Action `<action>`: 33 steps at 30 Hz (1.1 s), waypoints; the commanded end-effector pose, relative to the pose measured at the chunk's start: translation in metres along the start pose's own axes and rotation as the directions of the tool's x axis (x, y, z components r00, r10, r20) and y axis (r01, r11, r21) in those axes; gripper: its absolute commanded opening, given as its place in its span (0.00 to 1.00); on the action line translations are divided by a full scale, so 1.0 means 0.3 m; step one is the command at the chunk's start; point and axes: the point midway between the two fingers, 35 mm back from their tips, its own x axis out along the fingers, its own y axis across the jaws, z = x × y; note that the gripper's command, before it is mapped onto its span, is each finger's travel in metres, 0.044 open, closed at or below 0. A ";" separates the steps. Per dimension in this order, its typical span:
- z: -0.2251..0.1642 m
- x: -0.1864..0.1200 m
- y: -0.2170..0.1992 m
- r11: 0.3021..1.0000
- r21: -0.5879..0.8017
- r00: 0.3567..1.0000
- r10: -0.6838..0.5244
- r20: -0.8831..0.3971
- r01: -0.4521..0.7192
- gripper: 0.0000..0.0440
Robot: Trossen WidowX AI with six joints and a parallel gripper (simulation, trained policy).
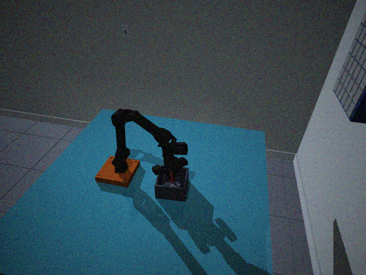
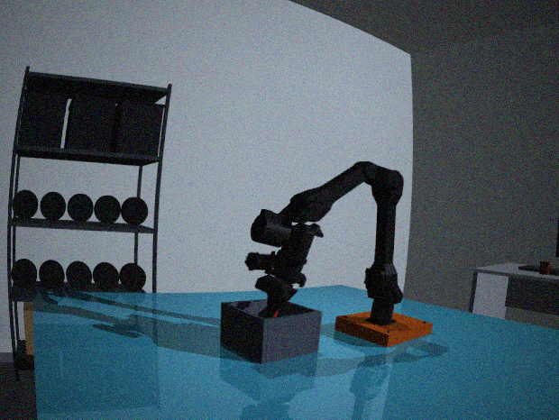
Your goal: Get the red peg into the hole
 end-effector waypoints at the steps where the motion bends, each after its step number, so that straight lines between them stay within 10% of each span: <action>1: 0.005 0.015 -0.002 1.000 -0.020 1.000 -0.013 -0.014 0.012 0.31; 33: 0.240 0.083 0.039 0.996 -0.072 0.997 -0.051 -0.054 0.047 0.17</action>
